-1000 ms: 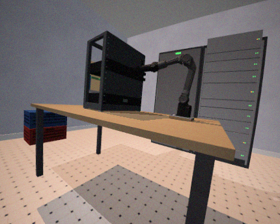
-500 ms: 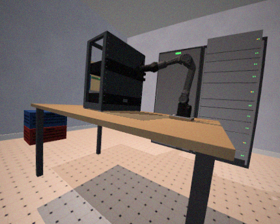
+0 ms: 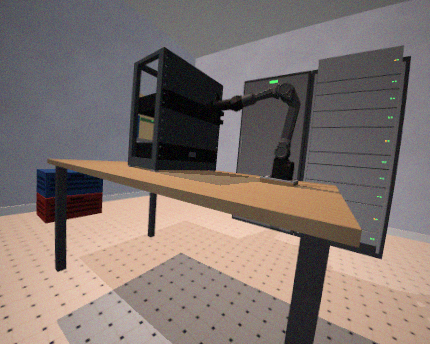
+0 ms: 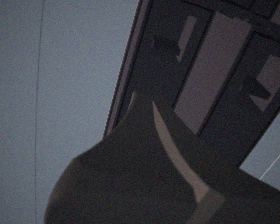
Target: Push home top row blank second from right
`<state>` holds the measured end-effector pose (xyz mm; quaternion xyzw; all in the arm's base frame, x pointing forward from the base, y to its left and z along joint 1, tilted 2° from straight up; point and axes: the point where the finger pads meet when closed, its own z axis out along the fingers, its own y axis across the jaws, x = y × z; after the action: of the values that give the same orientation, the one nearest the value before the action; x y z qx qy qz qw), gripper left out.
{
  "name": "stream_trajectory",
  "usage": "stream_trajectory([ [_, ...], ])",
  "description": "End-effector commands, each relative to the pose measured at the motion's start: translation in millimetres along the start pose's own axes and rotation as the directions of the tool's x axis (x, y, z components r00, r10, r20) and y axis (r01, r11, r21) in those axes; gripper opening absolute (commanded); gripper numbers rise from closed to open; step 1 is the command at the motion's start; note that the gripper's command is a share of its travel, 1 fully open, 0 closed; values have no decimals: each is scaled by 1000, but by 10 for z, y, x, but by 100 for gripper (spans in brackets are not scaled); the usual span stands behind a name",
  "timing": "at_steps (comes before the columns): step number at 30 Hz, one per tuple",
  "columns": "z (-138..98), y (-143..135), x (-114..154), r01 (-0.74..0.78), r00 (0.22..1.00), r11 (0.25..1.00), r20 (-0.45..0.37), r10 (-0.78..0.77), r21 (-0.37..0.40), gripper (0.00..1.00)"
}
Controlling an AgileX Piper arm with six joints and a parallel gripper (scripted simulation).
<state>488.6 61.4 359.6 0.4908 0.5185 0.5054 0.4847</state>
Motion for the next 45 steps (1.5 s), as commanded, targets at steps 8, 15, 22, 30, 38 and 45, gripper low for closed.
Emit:
stream_trajectory([
  [8, 52, -87, 4, 1, 1000, 1000, -1, -1, 18, 0],
  [15, 63, -94, 4, 1, 1000, 1000, -1, -1, 18, 0],
  [22, 66, -93, 4, 1, 1000, 1000, -1, -1, 18, 0],
  [30, 93, -86, 3, 1, 1000, 1000, -1, -1, 18, 0],
  [38, 94, -86, 3, 1, 1000, 1000, -1, -1, 18, 0],
  [45, 109, -80, 1, 1, 1000, 1000, -1, -1, 18, 0],
])
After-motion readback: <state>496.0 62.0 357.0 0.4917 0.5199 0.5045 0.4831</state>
